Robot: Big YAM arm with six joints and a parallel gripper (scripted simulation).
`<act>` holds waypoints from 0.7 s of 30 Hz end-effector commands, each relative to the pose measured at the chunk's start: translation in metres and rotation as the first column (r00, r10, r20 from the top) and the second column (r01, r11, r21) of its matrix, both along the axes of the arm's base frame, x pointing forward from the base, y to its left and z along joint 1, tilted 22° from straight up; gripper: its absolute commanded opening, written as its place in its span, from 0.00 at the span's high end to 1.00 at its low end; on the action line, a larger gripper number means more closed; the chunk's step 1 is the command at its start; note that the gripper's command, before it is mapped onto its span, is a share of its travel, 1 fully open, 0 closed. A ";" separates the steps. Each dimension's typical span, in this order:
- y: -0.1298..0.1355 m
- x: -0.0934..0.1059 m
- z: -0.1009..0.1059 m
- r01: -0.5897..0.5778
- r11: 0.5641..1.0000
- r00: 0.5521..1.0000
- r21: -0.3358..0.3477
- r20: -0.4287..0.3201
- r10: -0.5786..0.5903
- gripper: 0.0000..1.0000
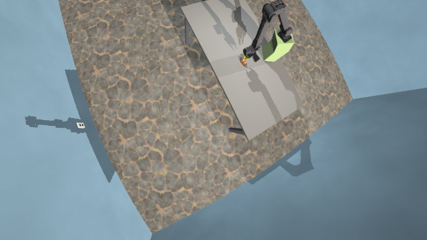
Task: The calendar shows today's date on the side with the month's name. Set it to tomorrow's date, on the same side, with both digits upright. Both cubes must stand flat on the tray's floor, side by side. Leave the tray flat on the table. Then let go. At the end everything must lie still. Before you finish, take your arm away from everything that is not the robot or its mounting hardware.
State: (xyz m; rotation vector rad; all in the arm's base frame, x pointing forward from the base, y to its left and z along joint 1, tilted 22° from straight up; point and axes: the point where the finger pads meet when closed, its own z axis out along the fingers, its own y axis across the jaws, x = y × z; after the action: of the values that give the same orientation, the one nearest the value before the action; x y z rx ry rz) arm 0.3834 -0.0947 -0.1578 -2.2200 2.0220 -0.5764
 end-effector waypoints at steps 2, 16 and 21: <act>-0.004 -0.007 -0.005 -0.001 1.000 1.000 0.001 -0.008 0.001 0.55; -0.006 0.002 -0.009 -0.002 1.000 1.000 -0.002 0.004 0.002 0.55; -0.008 0.003 -0.014 -0.002 1.000 1.000 -0.001 0.003 0.002 0.55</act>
State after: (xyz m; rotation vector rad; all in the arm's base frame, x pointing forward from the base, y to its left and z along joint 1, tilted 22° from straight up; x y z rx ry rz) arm 0.3886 -0.0971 -0.1653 -2.2174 2.0188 -0.5818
